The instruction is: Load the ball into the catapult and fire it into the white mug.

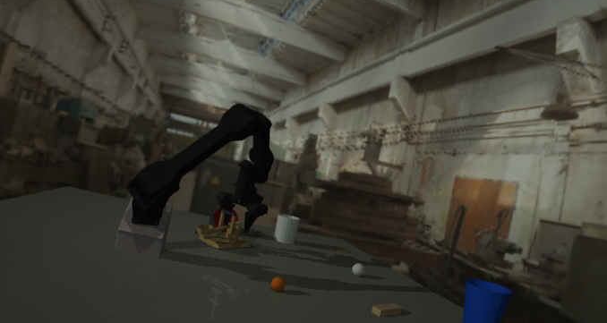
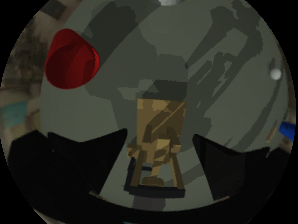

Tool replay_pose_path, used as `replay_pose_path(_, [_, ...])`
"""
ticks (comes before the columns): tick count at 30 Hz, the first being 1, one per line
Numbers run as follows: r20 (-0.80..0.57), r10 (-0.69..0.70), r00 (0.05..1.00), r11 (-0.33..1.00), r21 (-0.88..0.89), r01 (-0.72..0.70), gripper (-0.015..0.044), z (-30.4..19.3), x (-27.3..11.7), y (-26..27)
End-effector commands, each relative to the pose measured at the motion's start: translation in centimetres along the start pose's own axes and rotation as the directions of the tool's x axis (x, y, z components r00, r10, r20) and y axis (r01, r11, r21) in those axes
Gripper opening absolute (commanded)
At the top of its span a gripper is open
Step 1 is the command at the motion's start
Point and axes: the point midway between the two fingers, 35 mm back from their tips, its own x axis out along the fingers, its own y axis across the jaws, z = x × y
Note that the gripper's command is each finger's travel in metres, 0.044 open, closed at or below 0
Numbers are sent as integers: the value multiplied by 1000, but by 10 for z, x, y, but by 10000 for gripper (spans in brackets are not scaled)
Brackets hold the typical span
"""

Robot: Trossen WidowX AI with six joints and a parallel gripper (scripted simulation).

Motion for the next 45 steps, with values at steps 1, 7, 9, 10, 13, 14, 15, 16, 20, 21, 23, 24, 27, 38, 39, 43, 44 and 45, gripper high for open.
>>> replay_pose_path(1, [0, -6, 1000, 1000, -4, 6, 440, -1, 9, -1])
replay_pose_path(7, [0, -6, 1000, 1000, -3, 6, 440, -1, 19, -1])
replay_pose_path(9, [-1, -7, 1000, 1000, -3, 7, 440, -1, 22, -1])
replay_pose_path(10, [-1, -7, 1000, 1000, -3, 7, 440, -1, 23, -1])
replay_pose_path(13, [-1, -7, 1000, 1000, -3, 7, 440, -2, 24, -1])
replay_pose_path(14, [-2, -1, 1000, 1000, 0, 1, 414, -1, 20, 0])
replay_pose_path(15, [-2, -1, 1000, 1000, 0, 1, 387, -1, 20, 0])
replay_pose_path(16, [-2, -1, 1000, 1000, 0, 1, 361, -1, 20, 0])
replay_pose_path(20, [-2, -1, 1000, 1000, 0, 1, 256, -1, 20, 0])
replay_pose_path(21, [-2, -1, 1000, 1000, 0, 1, 230, -1, 20, 0])
replay_pose_path(23, [-2, -1, 1000, 1000, 0, 1, 177, -1, 20, 0])
replay_pose_path(24, [-2, -1, 1000, 1000, 0, 1, 151, -1, 20, 0])
replay_pose_path(27, [-2, -1, 1000, 1000, 0, 1, 112, -1, 20, 0])
replay_pose_path(38, [-3, 0, 1000, 1000, -1, 0, 0, -1, -29, 0])
replay_pose_path(39, [-3, 0, 1000, 1000, -1, 0, 0, -1, -29, 0])
replay_pose_path(43, [-1, -3, 1000, 1000, -1, 3, 0, 0, -27, -1])
replay_pose_path(44, [-1, -3, 1000, 1000, -1, 3, 0, 0, -26, -1])
replay_pose_path(45, [-1, -3, 1000, 1000, -1, 3, 0, 0, -24, -1])
